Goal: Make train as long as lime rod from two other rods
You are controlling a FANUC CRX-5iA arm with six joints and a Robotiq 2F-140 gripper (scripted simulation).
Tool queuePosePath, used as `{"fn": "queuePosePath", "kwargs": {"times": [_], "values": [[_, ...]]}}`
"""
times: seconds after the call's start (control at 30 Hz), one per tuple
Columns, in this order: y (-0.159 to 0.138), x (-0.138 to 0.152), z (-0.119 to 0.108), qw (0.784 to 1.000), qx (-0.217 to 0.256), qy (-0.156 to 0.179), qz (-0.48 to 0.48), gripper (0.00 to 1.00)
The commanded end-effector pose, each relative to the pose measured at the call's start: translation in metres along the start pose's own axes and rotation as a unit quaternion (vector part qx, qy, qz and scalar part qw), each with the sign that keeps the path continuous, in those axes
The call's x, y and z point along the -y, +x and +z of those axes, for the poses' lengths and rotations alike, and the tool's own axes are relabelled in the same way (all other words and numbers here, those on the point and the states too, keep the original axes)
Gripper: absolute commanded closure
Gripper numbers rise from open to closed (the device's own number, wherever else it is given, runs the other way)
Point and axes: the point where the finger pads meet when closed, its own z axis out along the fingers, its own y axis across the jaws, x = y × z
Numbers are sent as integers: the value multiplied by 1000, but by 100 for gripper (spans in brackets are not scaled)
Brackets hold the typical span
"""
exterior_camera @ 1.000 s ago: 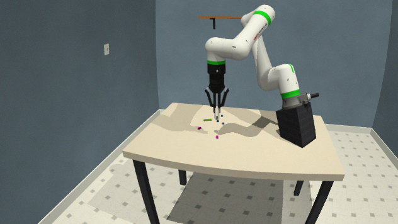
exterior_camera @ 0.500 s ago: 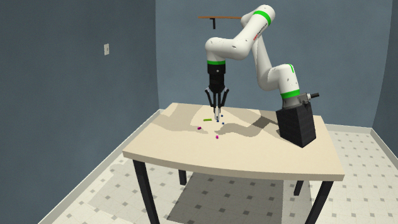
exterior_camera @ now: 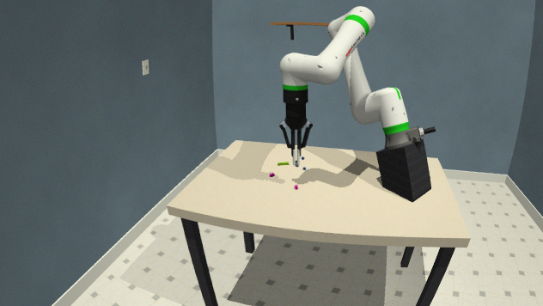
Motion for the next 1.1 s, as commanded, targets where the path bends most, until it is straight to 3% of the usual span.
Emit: {"fn": "queuePosePath", "kwargs": {"times": [0.0,0.63,1.07], "values": [[0,0,7,1000,0,0,0,97],[-1,-1,74,1000,0,0,0,97],[-1,-1,81,1000,0,0,0,97]]}}
